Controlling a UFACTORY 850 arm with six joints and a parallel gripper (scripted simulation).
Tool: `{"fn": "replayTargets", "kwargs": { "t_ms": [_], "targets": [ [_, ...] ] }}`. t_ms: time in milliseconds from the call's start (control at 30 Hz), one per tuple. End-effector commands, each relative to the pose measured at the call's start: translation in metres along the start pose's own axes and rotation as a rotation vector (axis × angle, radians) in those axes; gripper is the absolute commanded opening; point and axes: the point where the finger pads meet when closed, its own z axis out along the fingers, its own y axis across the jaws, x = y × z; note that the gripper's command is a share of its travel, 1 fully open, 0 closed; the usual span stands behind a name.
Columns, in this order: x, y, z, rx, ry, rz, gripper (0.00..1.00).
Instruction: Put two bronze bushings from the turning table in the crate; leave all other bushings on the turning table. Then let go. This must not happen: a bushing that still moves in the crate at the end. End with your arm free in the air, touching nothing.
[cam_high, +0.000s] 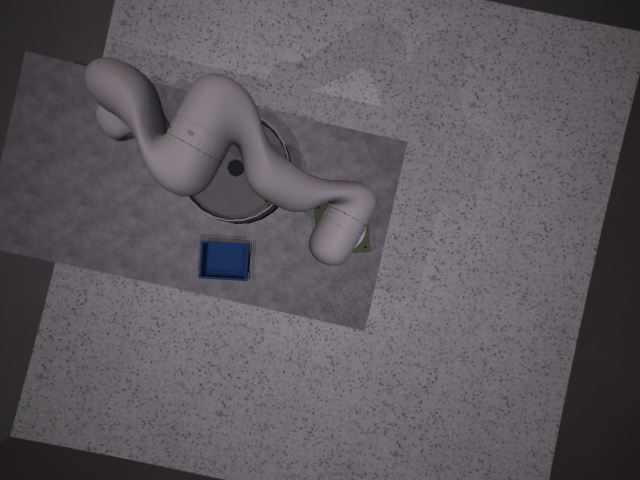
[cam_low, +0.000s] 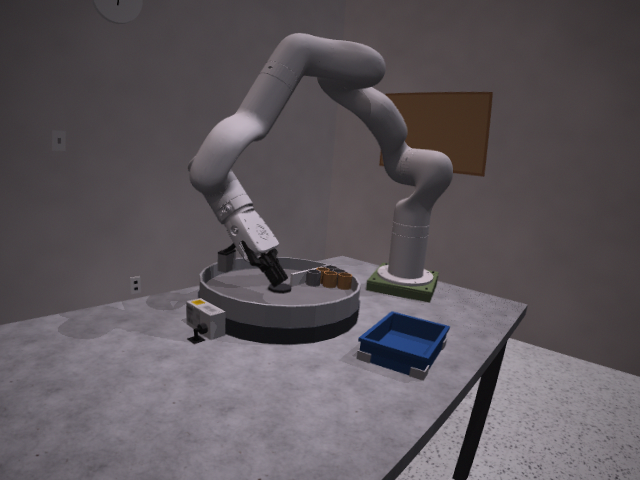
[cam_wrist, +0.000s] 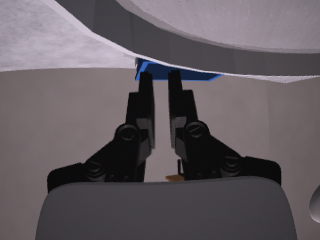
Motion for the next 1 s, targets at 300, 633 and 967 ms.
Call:
{"fn": "replayTargets", "kwargs": {
  "t_ms": [300,633,967],
  "targets": [
    [0.000,-0.001,-0.001,0.001,0.001,-0.001,0.10],
    [-0.014,0.049,0.011,0.000,0.001,-0.001,0.10],
    [-0.036,0.128,0.030,0.000,0.001,-0.001,0.10]
  ]
}}
